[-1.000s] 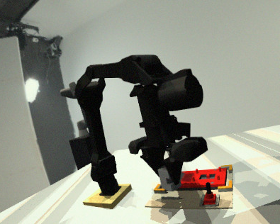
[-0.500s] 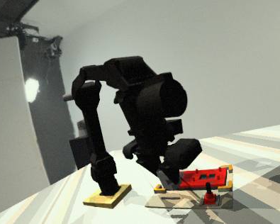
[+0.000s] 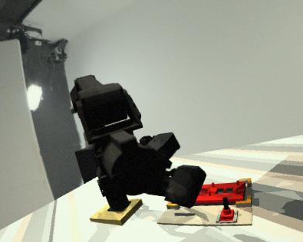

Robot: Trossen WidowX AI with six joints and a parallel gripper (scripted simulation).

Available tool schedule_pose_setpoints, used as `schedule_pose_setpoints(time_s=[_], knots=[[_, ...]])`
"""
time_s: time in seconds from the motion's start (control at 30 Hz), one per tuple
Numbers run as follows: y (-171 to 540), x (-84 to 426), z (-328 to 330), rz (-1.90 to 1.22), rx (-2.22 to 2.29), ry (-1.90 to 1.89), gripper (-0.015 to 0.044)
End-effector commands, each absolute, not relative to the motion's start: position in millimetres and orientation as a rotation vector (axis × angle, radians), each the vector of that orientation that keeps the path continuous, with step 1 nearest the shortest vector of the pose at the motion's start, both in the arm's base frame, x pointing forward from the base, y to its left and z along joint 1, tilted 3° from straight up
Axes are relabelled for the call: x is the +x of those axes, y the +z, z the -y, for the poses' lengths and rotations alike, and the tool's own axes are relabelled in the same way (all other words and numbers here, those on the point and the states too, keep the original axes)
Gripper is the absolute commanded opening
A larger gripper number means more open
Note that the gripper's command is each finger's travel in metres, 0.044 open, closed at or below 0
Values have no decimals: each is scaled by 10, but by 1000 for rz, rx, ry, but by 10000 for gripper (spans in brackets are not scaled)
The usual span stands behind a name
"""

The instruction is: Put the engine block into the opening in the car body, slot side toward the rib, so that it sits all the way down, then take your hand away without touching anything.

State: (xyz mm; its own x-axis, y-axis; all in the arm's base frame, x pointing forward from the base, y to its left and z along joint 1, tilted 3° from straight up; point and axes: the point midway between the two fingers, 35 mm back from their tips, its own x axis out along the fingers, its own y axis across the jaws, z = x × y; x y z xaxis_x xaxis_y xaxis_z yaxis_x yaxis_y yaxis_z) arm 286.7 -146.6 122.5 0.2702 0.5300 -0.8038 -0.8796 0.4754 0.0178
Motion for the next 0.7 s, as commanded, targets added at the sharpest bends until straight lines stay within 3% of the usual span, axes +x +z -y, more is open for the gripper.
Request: schedule_pose_setpoints(time_s=[0.0, 0.67], knots=[[1208, 2864, 1465, -805, -469, 1005, 0], [678, 2840, 1484, -803, -468, 1005, 0]])
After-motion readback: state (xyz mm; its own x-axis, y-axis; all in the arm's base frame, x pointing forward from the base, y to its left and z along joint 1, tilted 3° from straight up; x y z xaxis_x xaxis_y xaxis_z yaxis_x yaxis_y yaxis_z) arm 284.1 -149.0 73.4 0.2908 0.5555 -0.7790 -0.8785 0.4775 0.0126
